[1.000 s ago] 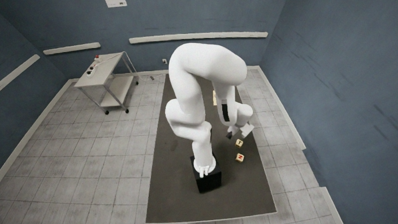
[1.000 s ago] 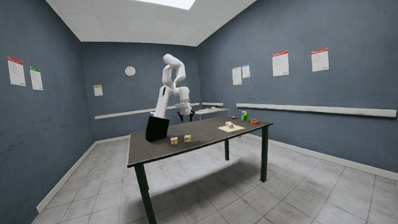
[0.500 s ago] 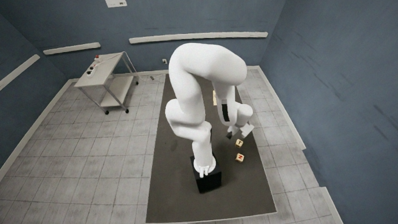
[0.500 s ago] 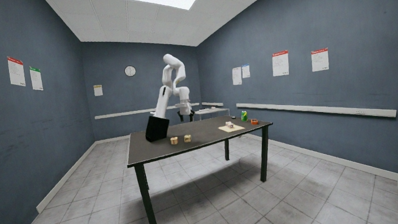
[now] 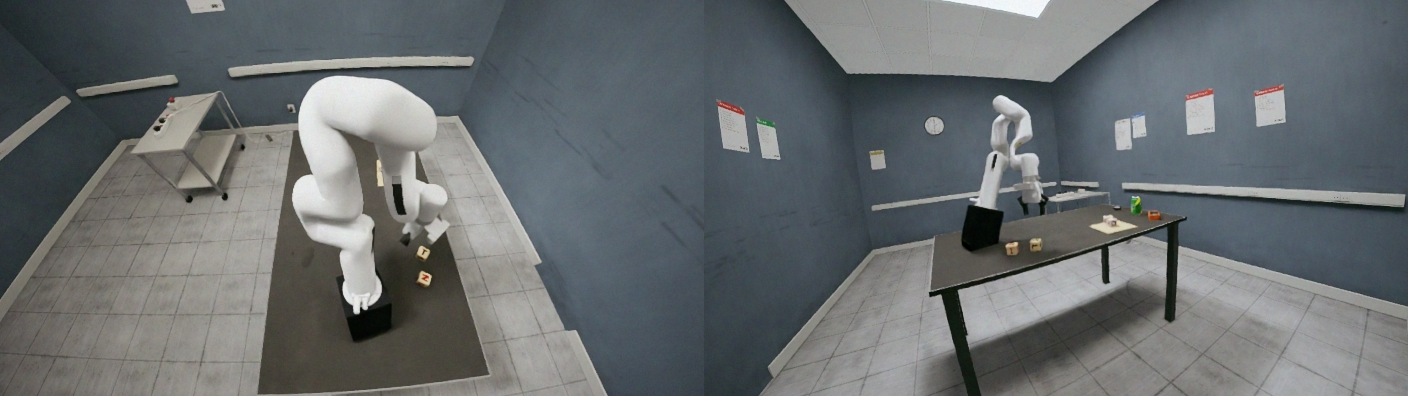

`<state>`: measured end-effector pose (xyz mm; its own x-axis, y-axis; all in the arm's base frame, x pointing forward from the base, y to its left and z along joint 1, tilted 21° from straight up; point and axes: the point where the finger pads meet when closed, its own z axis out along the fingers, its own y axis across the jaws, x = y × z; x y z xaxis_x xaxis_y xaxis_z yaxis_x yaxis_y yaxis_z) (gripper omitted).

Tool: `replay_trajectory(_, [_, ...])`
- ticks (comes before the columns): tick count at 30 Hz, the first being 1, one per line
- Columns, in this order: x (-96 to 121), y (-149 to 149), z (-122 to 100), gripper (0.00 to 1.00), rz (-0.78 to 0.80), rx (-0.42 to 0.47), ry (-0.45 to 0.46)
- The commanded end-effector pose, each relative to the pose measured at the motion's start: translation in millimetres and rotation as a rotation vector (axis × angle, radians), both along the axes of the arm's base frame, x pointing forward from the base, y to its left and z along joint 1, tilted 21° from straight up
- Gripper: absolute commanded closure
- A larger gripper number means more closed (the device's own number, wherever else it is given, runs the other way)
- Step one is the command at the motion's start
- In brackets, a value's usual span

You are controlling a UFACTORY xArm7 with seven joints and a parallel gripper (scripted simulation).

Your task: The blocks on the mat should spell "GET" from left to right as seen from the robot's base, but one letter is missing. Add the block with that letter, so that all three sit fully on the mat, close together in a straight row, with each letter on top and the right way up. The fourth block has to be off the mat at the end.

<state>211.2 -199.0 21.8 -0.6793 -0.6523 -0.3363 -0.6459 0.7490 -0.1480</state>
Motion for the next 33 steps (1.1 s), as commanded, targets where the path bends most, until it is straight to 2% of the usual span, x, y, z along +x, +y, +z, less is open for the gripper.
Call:
replay_trajectory(1, [0.4, -1.0, 0.6, 0.0, -0.001, -0.002, -0.001])
replay_trajectory(17, [-0.2, -3.3, 0.1, 0.0, 0.008, -0.005, -0.002])
replay_trajectory(21, [-10.6, -34.7, -6.0, 0.0, 0.132, -0.047, -0.016])
replay_trajectory(27, [-24.6, -65.7, -11.7, 0.0, 0.249, -0.096, -0.028])
replay_trajectory(33, [-27.2, -70.8, -12.6, 0.0, 0.268, -0.104, -0.03])
